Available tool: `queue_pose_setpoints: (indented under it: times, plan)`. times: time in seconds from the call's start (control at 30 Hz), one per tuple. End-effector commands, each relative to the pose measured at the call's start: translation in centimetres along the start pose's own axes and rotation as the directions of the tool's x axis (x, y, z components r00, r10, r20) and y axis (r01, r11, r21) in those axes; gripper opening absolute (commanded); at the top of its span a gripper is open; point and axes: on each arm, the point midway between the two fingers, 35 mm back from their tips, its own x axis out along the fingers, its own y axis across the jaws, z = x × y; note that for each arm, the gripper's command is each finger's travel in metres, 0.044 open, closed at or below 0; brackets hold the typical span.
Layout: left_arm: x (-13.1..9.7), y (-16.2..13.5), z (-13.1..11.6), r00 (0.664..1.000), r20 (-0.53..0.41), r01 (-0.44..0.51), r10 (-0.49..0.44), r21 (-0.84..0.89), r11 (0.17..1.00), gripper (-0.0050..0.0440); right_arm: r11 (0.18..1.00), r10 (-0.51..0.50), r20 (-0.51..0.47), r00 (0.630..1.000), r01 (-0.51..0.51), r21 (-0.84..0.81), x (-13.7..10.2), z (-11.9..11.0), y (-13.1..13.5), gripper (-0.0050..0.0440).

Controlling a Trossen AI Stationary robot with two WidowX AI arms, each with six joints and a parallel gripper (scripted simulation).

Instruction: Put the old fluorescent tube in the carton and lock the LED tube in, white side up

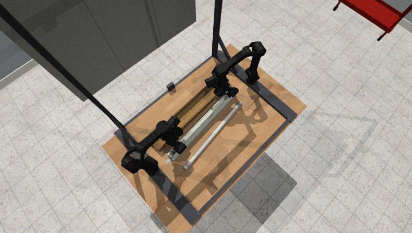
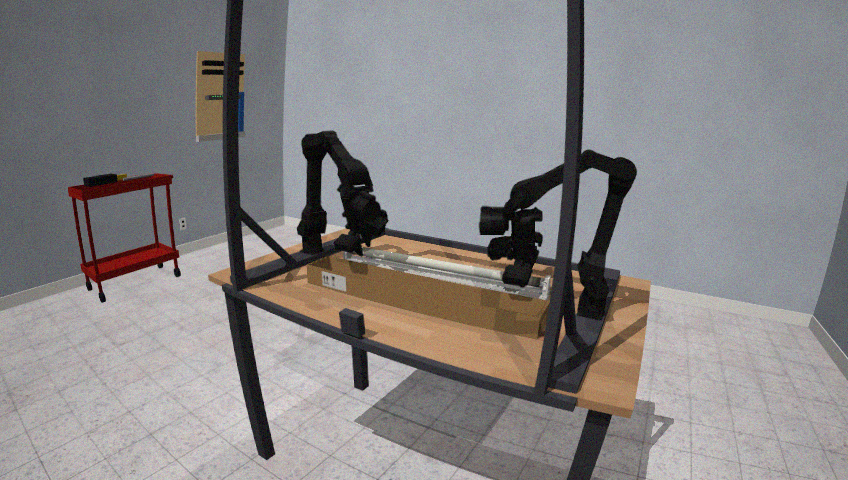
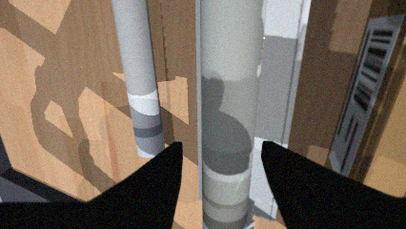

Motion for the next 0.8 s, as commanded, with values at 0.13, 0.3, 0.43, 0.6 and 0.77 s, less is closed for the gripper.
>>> queue_pose_setpoints:
  times: [0.13,0.3,0.43,0.6,0.77]
  plan:
    - [0.57,0.08,0.20,1.000,0.018,-0.001,0.001,-0.001,1.000,0.0184,1.000,0.003,0.027,1.000,-0.003,0.012,-0.36,0.44,-0.11,0.0080]
    - [0.55,0.07,0.20,1.000,0.019,0.000,0.001,-0.003,1.000,0.0182,1.000,0.003,0.027,1.000,-0.003,0.012,-0.37,0.41,-0.09,0.0029]
    - [0.15,0.05,0.43,0.999,0.031,0.009,-0.008,-0.009,1.000,0.0147,1.000,0.003,0.027,1.000,-0.003,0.012,-0.37,0.40,-0.08,0.0048]
    - [0.14,0.03,0.45,0.999,0.031,0.009,-0.008,-0.009,1.000,0.0080,1.000,0.003,0.027,1.000,-0.003,0.012,-0.37,0.40,-0.08,0.0087]
    - [0.25,0.00,0.46,1.000,0.027,0.005,-0.004,-0.007,1.000,0.0000,1.000,0.003,0.027,1.000,-0.003,0.012,-0.37,0.40,-0.08,0.0087]
